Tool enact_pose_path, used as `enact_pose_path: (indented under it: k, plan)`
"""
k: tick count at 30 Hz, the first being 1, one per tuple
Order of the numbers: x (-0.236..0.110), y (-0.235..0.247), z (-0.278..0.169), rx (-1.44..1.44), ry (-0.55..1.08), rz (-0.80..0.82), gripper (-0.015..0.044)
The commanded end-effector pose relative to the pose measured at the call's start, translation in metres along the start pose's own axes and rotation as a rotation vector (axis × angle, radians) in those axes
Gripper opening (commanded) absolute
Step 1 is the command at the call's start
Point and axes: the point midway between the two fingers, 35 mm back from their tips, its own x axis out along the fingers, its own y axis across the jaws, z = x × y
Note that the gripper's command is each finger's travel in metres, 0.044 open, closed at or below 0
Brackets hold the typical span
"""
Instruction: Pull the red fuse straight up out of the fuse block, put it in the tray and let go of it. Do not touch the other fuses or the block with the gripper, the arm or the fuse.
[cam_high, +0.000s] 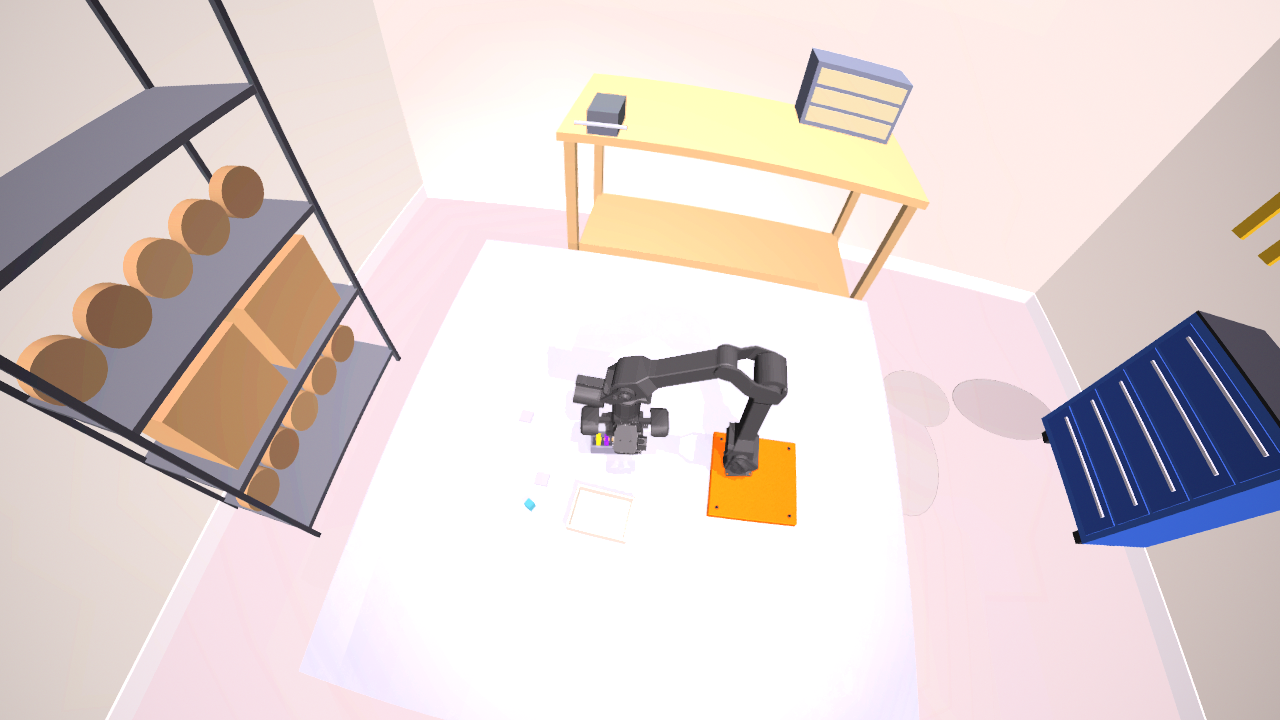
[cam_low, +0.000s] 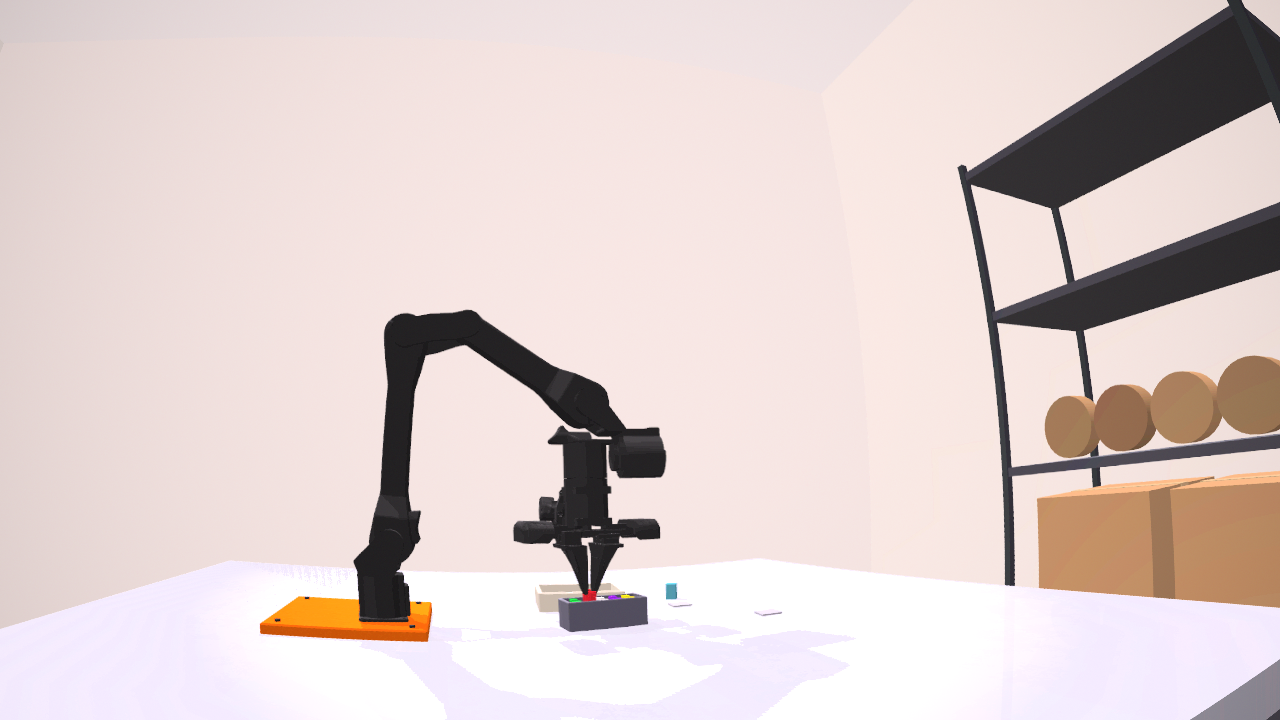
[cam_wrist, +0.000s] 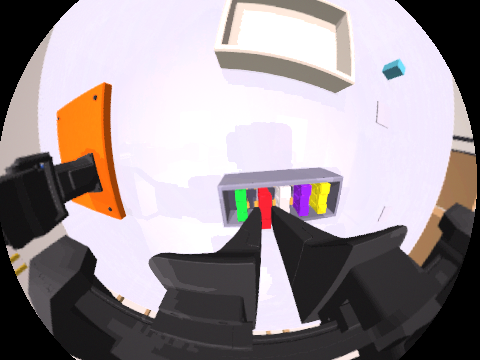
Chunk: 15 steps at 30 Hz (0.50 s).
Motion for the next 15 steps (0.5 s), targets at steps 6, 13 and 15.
enact_pose_path:
  k: [6, 13, 15]
  plan:
    - [-0.0054, -0.0007, 0.0002, -0.001, -0.002, -0.002, 0.0000]
    - [-0.0089, -0.0007, 0.0003, -0.002, -0.002, -0.002, 0.0000]
    - [-0.0099, -0.0006, 0.0003, -0.002, -0.003, -0.002, 0.0000]
